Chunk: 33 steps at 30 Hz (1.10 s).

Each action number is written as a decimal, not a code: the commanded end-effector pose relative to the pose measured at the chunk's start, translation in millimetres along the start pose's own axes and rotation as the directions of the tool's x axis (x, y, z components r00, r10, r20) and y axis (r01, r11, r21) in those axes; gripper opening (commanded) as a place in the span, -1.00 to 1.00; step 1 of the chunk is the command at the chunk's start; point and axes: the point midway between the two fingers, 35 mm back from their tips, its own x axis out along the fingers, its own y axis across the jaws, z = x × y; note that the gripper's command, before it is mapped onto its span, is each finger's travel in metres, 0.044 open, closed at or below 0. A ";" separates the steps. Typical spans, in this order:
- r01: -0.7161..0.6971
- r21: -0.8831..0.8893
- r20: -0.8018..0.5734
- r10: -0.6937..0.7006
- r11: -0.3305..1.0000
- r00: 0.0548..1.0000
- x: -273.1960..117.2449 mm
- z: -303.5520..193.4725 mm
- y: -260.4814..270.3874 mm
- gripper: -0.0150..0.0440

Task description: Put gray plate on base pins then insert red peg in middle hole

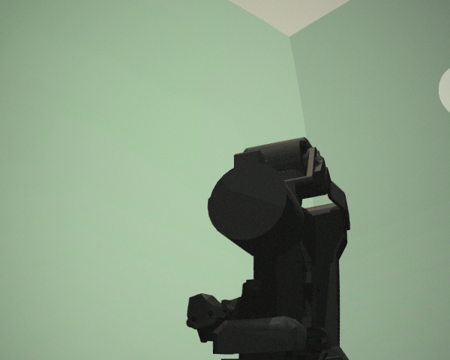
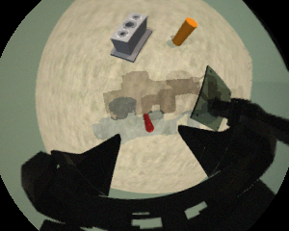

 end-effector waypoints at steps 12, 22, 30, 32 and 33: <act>0.007 0.005 -0.004 -0.007 1.000 1.000 27.0 -0.5 -0.8 1.00; 0.007 0.006 -0.004 -0.007 1.000 1.000 43.2 -0.4 -1.4 1.00; 0.007 0.007 -0.004 -0.007 1.000 1.000 53.6 -0.3 -2.3 1.00; 0.007 0.007 -0.004 -0.007 1.000 1.000 53.6 -0.3 -2.3 0.82; 0.007 0.007 -0.004 -0.007 1.000 1.000 53.6 -0.3 -2.3 0.73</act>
